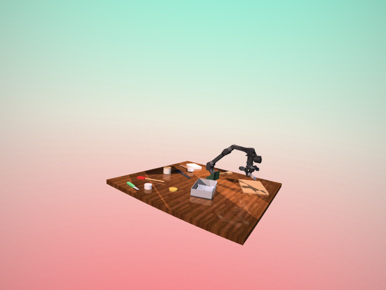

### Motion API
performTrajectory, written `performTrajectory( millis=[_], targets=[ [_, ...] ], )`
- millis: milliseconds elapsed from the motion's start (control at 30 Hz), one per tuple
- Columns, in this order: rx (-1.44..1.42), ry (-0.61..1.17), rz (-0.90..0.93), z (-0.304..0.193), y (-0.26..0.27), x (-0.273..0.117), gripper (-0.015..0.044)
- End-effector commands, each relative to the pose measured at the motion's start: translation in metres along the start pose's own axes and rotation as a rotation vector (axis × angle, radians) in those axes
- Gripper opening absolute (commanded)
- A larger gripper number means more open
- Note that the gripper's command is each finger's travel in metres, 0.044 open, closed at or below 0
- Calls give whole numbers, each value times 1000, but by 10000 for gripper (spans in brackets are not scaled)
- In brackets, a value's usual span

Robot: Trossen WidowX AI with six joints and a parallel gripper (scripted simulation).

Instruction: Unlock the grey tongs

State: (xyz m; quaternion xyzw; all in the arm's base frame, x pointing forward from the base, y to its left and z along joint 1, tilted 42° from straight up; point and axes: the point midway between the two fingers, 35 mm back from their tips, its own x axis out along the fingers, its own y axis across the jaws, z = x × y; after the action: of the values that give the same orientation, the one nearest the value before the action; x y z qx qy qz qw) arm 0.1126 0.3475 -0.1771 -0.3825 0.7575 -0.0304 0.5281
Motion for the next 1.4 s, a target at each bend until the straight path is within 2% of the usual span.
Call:
performTrajectory(
  millis=[0,300,700,1367],
  targets=[
    [80,4,3,-23,26,2,-150],
    [229,19,-9,-73,68,13,-150],
    [231,2,-17,-74,69,14,-150],
    [199,-660,-176,-81,74,8,-150]
  ],
)
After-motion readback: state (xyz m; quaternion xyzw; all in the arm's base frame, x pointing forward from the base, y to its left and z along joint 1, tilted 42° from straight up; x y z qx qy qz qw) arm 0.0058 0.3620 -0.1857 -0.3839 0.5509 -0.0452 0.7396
